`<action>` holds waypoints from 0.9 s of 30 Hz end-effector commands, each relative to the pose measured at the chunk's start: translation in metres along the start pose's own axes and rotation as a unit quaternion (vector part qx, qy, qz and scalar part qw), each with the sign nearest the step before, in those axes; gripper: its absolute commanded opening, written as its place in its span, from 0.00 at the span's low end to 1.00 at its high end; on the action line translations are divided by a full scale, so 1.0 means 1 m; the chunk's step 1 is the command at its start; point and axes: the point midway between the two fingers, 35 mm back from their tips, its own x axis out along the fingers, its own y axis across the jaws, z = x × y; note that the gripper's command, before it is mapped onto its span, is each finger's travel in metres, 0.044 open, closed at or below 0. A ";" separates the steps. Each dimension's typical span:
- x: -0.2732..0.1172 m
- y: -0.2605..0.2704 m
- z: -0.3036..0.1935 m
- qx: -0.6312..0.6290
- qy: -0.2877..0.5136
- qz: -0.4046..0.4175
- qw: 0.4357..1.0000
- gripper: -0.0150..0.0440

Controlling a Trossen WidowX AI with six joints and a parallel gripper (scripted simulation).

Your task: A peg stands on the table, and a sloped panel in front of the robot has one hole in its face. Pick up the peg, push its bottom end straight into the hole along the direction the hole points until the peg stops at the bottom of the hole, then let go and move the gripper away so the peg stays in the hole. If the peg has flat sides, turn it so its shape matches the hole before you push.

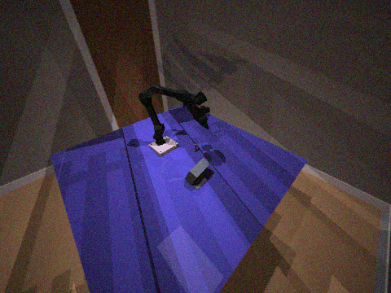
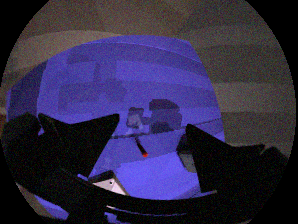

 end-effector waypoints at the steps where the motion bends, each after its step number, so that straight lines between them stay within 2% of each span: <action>1: 0.006 -0.002 -0.009 0.058 0.027 0.010 0.998 1.00; 14: 0.021 -0.007 -0.038 0.239 0.117 0.022 0.964 1.00; 27: 0.031 -0.010 -0.068 0.410 0.208 0.010 0.888 1.00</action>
